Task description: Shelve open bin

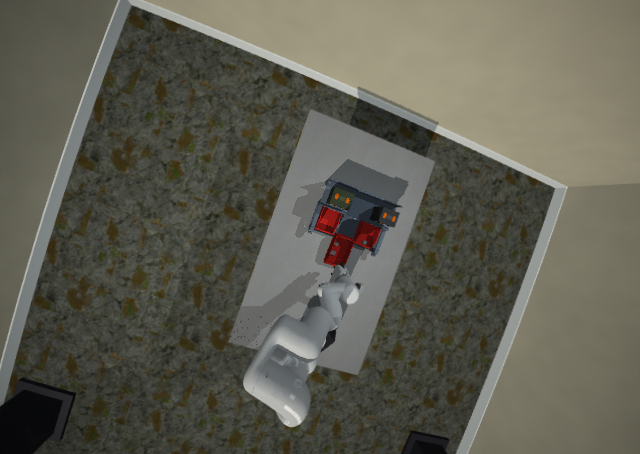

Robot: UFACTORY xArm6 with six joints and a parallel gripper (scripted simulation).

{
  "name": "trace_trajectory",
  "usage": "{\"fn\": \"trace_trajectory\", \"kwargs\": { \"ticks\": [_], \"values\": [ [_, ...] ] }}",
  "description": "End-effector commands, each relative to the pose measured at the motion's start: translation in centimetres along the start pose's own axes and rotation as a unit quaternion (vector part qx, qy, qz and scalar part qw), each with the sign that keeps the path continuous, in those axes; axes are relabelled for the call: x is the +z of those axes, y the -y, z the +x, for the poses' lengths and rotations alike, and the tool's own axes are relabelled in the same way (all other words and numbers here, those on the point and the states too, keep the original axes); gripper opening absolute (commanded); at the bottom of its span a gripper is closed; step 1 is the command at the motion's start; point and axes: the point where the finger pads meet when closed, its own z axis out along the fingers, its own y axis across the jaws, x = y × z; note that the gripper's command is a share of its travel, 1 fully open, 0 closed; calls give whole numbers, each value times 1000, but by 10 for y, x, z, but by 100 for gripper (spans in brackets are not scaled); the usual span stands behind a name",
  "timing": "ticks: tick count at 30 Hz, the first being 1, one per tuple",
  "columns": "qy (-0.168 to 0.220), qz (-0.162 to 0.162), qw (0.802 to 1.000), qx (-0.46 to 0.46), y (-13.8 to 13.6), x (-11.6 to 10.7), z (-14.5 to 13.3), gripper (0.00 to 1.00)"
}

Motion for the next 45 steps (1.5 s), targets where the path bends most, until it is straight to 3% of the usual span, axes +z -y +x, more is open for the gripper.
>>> {"fn": "trace_trajectory", "kwargs": {
  "ticks": [1, 32, 33, 45],
  "values": [
    [0, 1, 1000, 0, 4, -1, 0, 33],
    [0, 1, 1000, 0, 9, -2, 0, 33],
    [0, 1, 1000, 0, 9, -2, 0, 100],
    [0, 1, 1000, 0, 9, -2, 0, 100]
  ]
}}
